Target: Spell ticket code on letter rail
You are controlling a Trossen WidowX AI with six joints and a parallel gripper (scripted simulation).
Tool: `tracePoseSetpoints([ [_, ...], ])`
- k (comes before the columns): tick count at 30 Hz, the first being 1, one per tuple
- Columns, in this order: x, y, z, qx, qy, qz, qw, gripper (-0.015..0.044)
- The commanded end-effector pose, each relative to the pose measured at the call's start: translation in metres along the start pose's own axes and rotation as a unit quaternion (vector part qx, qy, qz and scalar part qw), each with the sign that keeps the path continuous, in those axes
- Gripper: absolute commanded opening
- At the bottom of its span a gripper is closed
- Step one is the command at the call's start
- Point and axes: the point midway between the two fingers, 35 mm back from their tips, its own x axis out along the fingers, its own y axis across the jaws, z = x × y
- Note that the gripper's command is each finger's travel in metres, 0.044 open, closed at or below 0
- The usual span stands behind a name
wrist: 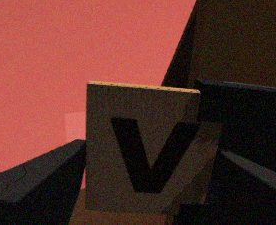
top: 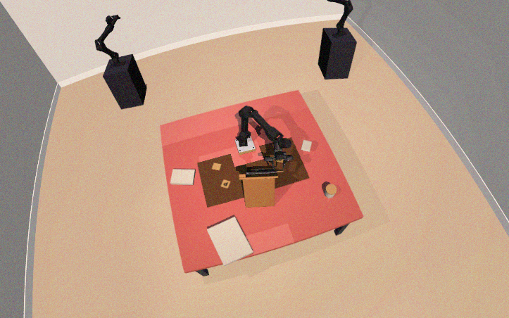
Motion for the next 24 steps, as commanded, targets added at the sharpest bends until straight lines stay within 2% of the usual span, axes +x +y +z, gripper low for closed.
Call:
tracePoseSetpoints([
  [1,0.001,-0.003,-0.003,-0.003,0.003,0.001,1.0,0.0],
  [24,0.001,-0.015,-0.003,-0.003,0.003,0.001,1.0,0.0],
])
